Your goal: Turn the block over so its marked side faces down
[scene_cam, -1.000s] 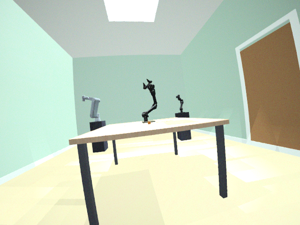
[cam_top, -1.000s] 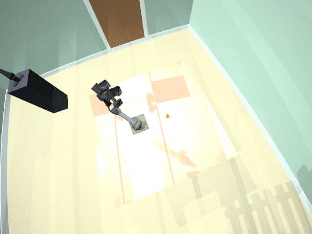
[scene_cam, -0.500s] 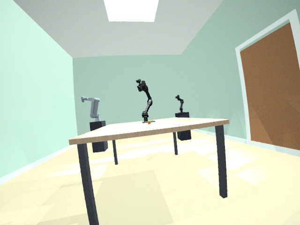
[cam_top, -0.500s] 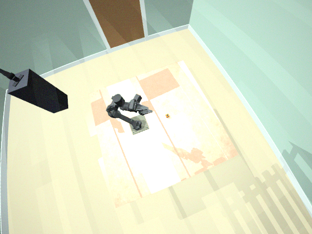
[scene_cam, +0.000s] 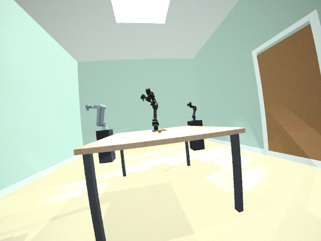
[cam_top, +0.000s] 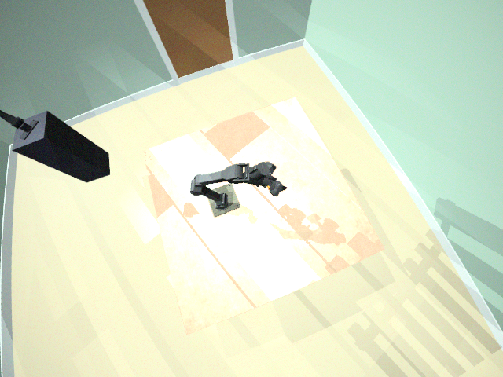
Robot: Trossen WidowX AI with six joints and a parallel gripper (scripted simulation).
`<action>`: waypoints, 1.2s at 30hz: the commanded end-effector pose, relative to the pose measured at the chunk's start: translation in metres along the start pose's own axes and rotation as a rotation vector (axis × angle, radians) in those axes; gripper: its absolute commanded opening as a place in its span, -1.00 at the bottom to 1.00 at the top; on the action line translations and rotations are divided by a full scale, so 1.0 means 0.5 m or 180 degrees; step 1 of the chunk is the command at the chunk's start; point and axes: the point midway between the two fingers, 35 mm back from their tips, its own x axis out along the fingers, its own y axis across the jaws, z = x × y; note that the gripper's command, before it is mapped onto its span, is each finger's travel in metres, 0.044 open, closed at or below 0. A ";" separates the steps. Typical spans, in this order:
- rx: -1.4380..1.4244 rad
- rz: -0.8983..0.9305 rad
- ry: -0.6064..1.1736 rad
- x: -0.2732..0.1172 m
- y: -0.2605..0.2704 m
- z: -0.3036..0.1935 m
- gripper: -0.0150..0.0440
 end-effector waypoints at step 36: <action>0.1317 0.1545 0.2521 0.342 0.483 -0.194 1.00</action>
